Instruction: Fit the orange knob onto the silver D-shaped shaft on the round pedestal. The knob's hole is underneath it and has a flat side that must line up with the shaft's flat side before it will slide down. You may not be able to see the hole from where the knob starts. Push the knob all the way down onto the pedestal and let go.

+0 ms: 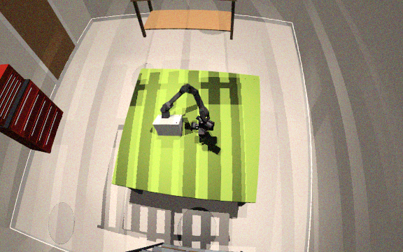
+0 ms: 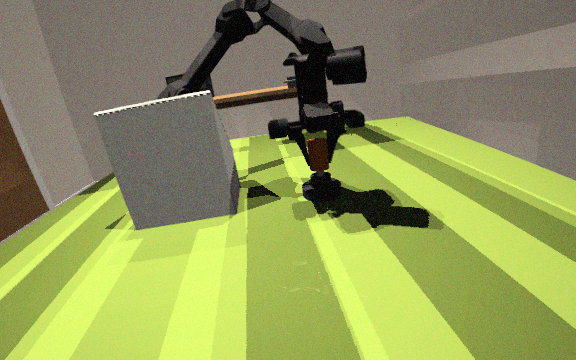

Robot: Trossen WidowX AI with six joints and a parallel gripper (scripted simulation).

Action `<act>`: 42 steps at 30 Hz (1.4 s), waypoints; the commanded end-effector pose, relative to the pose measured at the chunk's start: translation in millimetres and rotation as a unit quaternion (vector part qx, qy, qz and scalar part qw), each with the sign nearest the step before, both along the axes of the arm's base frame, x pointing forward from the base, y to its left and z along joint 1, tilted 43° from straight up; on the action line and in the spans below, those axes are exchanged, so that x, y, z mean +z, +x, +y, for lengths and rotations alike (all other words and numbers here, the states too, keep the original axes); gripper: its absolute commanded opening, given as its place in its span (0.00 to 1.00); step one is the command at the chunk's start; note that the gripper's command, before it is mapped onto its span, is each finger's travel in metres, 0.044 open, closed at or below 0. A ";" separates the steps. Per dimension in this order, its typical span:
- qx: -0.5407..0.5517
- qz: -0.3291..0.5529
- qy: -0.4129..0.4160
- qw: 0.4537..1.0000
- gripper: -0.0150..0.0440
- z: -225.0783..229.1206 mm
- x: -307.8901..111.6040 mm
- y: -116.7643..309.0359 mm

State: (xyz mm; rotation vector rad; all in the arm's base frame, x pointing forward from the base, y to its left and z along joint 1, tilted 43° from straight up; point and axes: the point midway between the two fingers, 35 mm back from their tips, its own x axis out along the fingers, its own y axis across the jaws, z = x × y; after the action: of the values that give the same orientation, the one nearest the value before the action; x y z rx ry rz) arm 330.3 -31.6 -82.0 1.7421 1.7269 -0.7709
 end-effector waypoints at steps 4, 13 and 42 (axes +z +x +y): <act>-0.002 -0.001 0.001 1.000 0.25 0.8 -0.2 0.5; -0.001 -0.002 0.001 1.000 0.25 1.7 -1.0 1.1; 0.002 -0.001 -0.001 1.000 0.39 10.9 -11.0 0.5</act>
State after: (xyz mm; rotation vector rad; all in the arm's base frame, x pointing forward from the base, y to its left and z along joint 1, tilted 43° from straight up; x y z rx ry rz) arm 330.7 -20.2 -93.3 1.7377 1.7268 -0.7688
